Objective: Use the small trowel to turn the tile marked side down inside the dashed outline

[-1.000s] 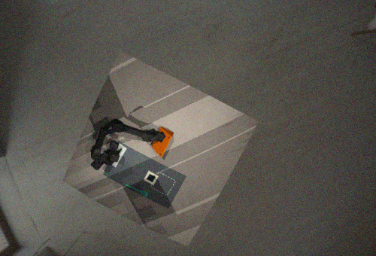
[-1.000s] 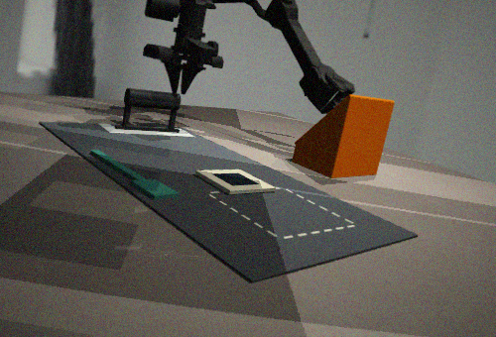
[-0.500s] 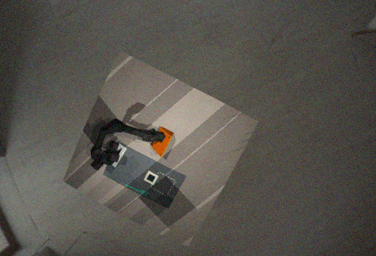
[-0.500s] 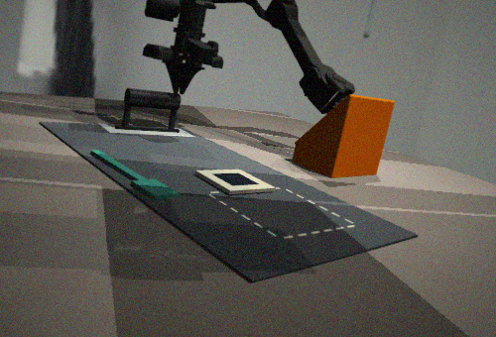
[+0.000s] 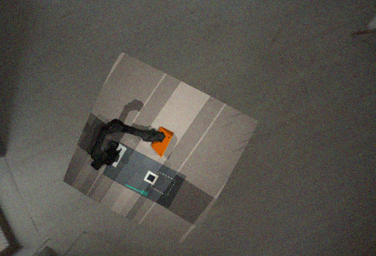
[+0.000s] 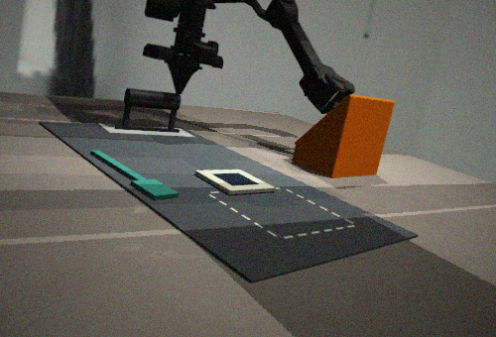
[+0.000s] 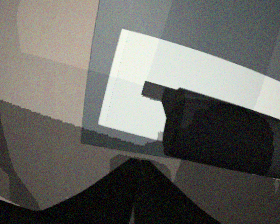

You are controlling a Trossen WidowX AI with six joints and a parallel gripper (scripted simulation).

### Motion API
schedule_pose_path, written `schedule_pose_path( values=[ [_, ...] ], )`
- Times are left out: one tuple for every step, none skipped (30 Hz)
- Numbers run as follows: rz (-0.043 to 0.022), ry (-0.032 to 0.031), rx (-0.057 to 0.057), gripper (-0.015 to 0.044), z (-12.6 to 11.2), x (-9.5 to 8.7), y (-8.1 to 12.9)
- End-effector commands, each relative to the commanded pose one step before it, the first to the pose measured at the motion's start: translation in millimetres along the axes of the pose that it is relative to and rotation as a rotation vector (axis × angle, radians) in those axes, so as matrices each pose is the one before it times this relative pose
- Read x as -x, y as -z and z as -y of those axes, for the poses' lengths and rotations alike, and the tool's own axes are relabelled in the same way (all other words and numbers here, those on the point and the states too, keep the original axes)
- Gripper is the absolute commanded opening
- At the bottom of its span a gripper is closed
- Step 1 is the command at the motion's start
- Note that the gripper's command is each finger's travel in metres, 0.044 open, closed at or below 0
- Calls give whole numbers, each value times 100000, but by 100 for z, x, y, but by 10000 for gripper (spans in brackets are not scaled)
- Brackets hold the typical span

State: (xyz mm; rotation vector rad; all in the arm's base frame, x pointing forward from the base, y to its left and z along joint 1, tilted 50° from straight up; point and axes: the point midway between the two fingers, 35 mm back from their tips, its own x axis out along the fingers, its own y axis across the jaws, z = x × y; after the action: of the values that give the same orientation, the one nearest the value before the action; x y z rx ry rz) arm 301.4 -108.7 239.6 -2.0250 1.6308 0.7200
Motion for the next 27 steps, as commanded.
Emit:
schedule_pose_path(
  values=[
    [-1,2,-1,0,0,1,0],
    [0,0,0,0,0,0,0],
    [0,0,0,26,0,0,0],
    [0,0,0,53,0,0,0],
    [0,0,0,79,0,0,0],
    [0,0,0,100,0,0,0],
    [0,0,0,100,0,0,0],
    [0,0,0,100,0,0,0],
    [0,0,0,100,0,0,0],
    [0,-3,0,100,0,-1,0],
    [0,0,0,100,0,0,0],
    [0,0,0,100,0,0,0],
    [1,3,1,100,1,0,0],
    [0,0,0,100,0,0,0],
    [0,0,0,100,0,0,0],
    [0,0,0,100,0,0,0],
    [0,0,0,100,0,0,0],
    [0,0,0,100,0,0,0],
    [0,0,0,100,0,0,0],
    [0,0,0,100,0,0,0],
    [0,0,0,100,0,0,0],
    [0,0,0,100,0,0,0],
    [0,0,0,100,0,0,0],
    [0,0,0,100,0,0,0],
    [0,0,0,100,0,0,0],
    [0,0,0,100,0,0,0],
    [0,0,0,100,0,0,0]
  ],
)
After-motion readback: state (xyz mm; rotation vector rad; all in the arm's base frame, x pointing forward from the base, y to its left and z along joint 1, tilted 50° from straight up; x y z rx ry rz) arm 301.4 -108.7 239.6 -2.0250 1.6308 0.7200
